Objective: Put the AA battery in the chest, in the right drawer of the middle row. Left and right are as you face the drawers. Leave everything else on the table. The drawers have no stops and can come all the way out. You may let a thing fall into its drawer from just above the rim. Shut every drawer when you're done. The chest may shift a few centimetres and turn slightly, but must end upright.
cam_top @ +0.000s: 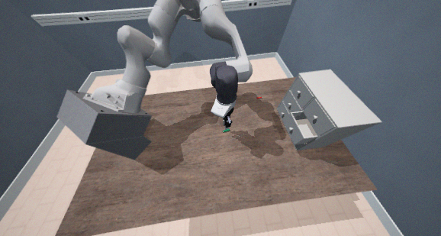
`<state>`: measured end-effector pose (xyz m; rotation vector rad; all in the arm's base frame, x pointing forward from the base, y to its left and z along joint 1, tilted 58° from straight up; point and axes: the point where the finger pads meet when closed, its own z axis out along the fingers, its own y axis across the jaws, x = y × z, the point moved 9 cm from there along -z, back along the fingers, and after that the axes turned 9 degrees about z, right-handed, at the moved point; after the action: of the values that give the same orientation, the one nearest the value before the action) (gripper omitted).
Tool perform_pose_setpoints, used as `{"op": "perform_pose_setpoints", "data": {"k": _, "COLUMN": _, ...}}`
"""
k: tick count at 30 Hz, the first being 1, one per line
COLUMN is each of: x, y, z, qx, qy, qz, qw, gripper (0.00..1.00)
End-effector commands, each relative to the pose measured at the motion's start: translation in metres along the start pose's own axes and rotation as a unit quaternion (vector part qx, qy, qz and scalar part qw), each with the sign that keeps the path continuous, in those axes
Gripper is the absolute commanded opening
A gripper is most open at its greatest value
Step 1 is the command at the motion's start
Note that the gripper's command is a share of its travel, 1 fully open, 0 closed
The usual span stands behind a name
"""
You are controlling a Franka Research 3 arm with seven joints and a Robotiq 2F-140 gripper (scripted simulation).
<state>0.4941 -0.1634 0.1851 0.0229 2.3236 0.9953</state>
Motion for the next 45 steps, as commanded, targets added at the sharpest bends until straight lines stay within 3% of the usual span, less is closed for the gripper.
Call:
{"op": "perform_pose_setpoints", "data": {"k": 1, "x": 0.001, "y": 0.0, "z": 0.005, "qx": -0.001, "qy": 0.0, "qz": -0.004, "qw": 1.0, "gripper": 0.26}}
{"op": "perform_pose_setpoints", "data": {"k": 14, "x": 0.0, "y": 0.001, "z": 0.038, "qx": -0.001, "qy": 0.0, "qz": -0.004, "qw": 1.0, "gripper": 0.26}}
{"op": "perform_pose_setpoints", "data": {"k": 23, "x": 0.0, "y": 0.001, "z": 0.051, "qx": -0.001, "qy": 0.0, "qz": -0.004, "qw": 1.0, "gripper": 0.26}}
{"op": "perform_pose_setpoints", "data": {"k": 45, "x": 0.0, "y": 0.001, "z": 0.053, "qx": -0.001, "qy": 0.0, "qz": -0.004, "qw": 1.0, "gripper": 0.26}}
